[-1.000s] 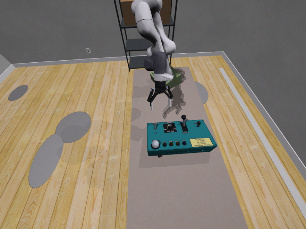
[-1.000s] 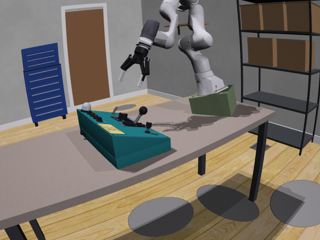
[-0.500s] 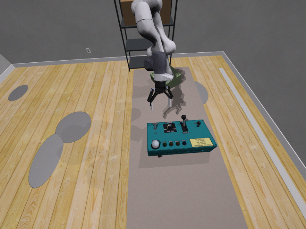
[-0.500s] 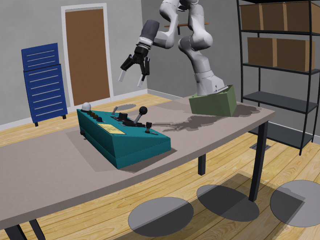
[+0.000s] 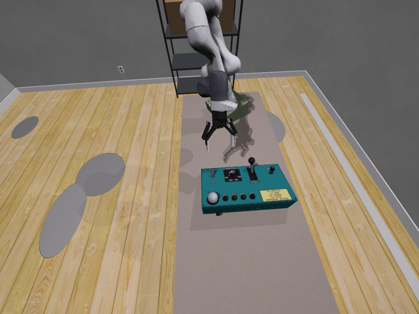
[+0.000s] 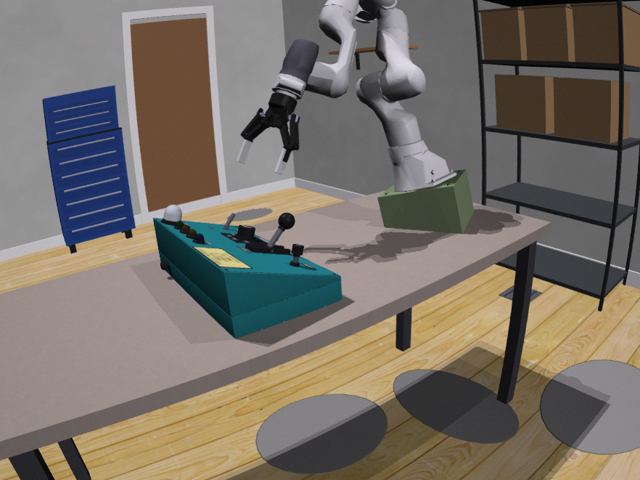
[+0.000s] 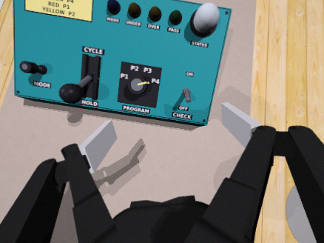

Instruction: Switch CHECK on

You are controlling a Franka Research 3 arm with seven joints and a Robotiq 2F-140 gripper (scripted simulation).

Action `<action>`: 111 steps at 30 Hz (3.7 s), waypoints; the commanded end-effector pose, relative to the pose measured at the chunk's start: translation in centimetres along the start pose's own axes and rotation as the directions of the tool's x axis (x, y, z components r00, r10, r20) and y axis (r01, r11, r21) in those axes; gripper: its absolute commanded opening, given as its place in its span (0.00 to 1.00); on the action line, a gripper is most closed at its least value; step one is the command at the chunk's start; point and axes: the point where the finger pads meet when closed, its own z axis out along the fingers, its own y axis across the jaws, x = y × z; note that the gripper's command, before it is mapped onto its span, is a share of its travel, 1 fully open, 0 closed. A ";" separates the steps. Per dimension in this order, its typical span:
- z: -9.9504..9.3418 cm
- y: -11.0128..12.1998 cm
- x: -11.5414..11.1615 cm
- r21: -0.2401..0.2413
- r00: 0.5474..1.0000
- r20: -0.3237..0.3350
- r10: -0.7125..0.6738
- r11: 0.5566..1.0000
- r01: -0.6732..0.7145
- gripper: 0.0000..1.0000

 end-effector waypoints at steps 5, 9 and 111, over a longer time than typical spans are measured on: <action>-0.3 0.0 0.0 0.000 1.000 0.000 0.000 1.000 0.000 1.00; -0.7 0.0 0.1 0.000 1.000 0.000 0.000 1.000 0.000 1.00; 2.9 5.5 0.8 0.001 0.934 0.172 0.313 0.948 -0.318 0.44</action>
